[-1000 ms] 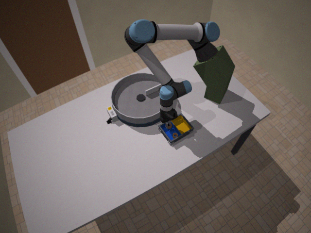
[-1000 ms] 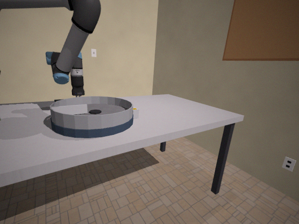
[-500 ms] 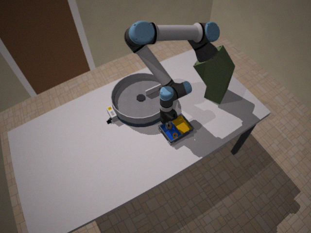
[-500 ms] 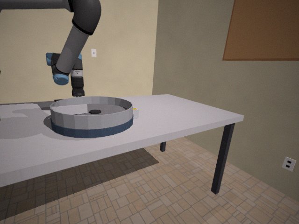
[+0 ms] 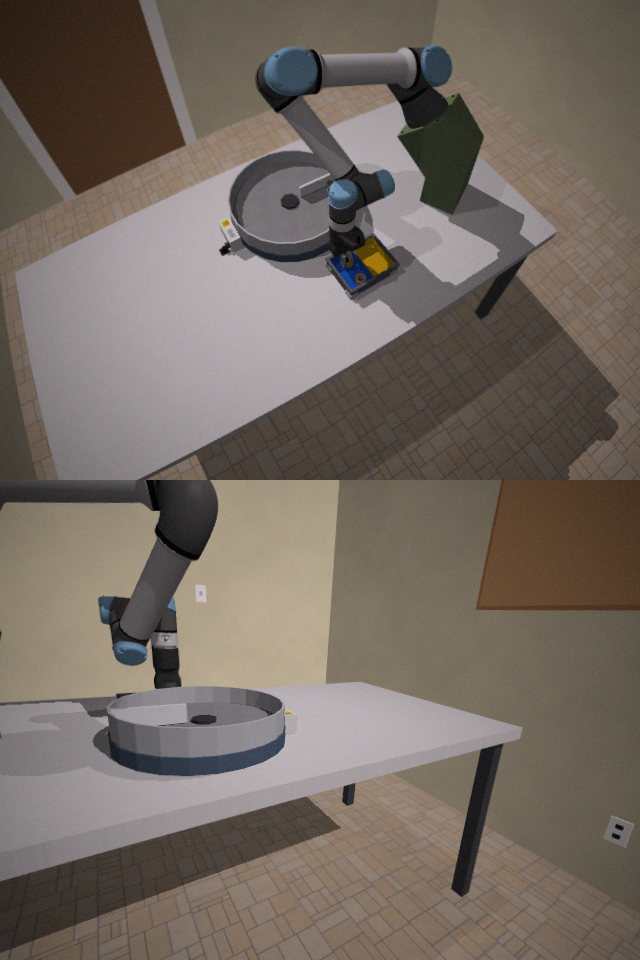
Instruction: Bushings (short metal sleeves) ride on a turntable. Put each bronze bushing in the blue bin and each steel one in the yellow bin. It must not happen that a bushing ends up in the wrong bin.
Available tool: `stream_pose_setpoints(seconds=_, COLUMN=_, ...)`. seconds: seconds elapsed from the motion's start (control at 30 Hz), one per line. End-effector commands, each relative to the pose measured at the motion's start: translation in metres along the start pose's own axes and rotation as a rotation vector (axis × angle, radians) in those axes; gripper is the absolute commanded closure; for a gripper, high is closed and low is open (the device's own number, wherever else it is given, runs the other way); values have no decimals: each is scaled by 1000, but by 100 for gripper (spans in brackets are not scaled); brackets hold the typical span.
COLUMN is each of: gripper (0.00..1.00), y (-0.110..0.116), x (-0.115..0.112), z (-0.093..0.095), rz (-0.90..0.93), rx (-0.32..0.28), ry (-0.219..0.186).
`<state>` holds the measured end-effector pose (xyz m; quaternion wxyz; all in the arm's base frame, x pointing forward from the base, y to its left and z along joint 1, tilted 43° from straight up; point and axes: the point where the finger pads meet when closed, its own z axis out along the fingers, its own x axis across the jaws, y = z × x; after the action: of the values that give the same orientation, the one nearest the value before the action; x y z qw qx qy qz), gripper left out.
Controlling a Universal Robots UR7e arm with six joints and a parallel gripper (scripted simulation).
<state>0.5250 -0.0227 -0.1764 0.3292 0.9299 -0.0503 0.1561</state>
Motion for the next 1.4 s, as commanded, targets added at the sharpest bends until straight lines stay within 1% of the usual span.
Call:
stream_pose_setpoints(seconds=0.0, gripper=100, y=0, x=0, z=0, rz=0, rx=0, ry=1)
stream_pose_setpoints(seconds=0.33, gripper=100, y=0, x=0, z=6, rz=0, rx=0, ry=1)
stream_pose_setpoints(seconds=0.5, gripper=100, y=0, x=0, z=12, rz=0, rx=0, ry=1)
stream_pose_setpoints(seconds=1.17, gripper=100, y=0, x=0, z=12, rz=0, rx=0, ry=1)
stream_pose_setpoints(seconds=1.2, gripper=58, y=0, x=0, z=12, rz=0, rx=0, ry=1)
stream_pose_setpoints(seconds=1.37, gripper=58, y=0, x=0, z=12, rz=0, rx=0, ry=1)
